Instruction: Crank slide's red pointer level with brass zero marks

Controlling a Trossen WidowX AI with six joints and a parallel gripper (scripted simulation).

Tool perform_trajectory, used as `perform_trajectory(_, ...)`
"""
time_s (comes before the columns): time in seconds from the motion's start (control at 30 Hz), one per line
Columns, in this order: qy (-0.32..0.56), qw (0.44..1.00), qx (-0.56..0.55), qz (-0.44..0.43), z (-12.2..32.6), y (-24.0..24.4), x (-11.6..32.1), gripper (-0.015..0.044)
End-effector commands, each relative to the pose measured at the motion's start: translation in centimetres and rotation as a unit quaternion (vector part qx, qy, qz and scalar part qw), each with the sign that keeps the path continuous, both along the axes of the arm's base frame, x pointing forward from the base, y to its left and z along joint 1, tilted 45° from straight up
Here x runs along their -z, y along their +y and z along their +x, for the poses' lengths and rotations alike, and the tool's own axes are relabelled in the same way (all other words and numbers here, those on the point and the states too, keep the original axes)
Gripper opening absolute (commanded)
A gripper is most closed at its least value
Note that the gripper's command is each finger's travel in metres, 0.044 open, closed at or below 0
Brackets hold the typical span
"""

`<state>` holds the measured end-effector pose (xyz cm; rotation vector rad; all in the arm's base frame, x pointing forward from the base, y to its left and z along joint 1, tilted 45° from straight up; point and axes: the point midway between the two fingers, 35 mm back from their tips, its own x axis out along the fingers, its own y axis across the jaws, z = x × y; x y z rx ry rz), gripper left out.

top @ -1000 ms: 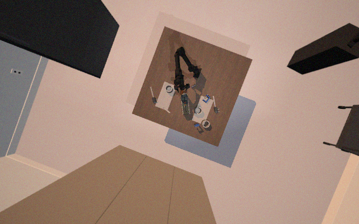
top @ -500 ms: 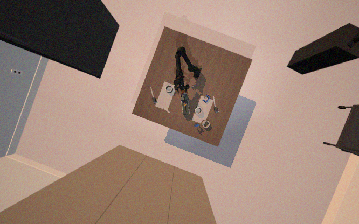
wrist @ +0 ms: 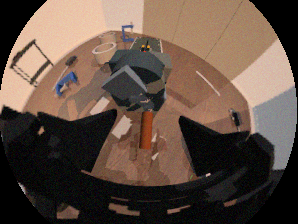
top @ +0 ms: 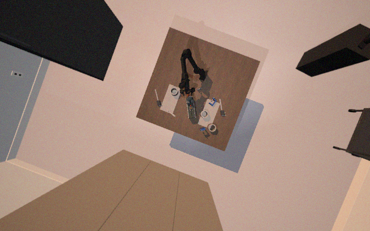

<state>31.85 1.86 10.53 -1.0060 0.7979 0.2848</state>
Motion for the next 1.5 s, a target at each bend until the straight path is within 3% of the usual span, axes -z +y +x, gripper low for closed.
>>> perform_trajectory(0.0, 0.002, 1.0, -0.003, 0.0, 0.1, -0.3, 0.5, 0.044)
perform_trajectory(0.6, 0.0, 1.0, -0.004, -0.001, 0.3, -2.2, 2.4, 0.044)
perform_trajectory(1.17, 0.0, 1.0, -0.004, -0.001, 0.3, -2.2, 2.4, 0.0)
perform_trajectory(1.47, 0.0, 1.0, -0.004, -0.001, 0.2, -2.3, 2.5, 0.0)
